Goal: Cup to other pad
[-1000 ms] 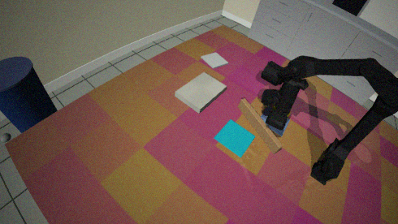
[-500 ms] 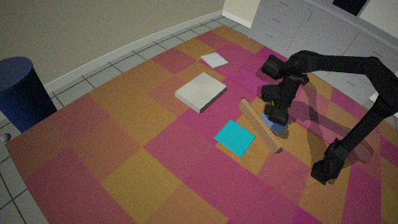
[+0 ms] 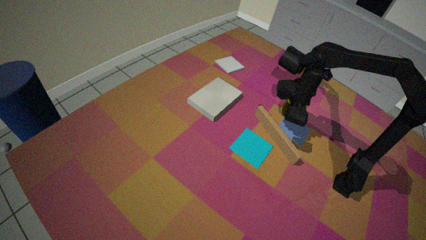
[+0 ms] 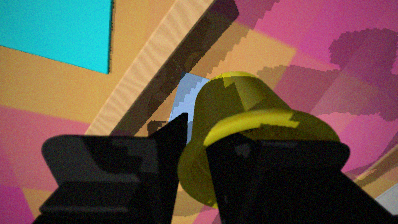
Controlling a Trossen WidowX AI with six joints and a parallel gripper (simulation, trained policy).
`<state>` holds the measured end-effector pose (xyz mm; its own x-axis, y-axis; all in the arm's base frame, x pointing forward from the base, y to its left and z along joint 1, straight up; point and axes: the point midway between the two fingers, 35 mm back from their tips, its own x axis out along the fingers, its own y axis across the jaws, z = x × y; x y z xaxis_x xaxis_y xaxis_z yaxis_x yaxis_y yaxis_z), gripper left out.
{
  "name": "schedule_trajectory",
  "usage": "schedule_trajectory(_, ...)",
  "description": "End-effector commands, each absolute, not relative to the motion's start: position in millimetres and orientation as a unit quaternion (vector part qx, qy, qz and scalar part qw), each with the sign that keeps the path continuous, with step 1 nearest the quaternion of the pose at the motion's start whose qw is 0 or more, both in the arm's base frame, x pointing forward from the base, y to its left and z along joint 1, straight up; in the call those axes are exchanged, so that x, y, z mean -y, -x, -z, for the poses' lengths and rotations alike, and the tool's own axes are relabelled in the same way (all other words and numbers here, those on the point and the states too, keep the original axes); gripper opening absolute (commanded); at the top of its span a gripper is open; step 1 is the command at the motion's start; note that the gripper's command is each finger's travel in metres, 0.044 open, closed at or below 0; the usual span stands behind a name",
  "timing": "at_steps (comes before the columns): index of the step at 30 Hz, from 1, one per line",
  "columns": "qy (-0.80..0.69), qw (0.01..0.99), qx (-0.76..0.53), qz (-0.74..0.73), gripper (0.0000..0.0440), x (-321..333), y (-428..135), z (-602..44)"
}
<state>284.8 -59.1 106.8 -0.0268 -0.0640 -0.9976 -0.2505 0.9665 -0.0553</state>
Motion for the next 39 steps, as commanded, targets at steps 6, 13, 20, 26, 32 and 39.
schedule_trajectory(6,0.122,0.708,-0.691,-0.077,0.0002,41,-305,-125)
schedule_trajectory(13,0.133,0.722,-0.674,-0.085,0.0000,21,-319,-133)
schedule_trajectory(20,0.142,0.734,-0.657,-0.094,0.0000,-2,-331,-137)
schedule_trajectory(26,0.148,0.742,-0.645,-0.102,0.0000,-23,-339,-136)
schedule_trajectory(32,0.154,0.748,-0.636,-0.111,0.0000,-45,-345,-131)
schedule_trajectory(39,0.160,0.752,-0.628,-0.122,0.0000,-72,-347,-122)
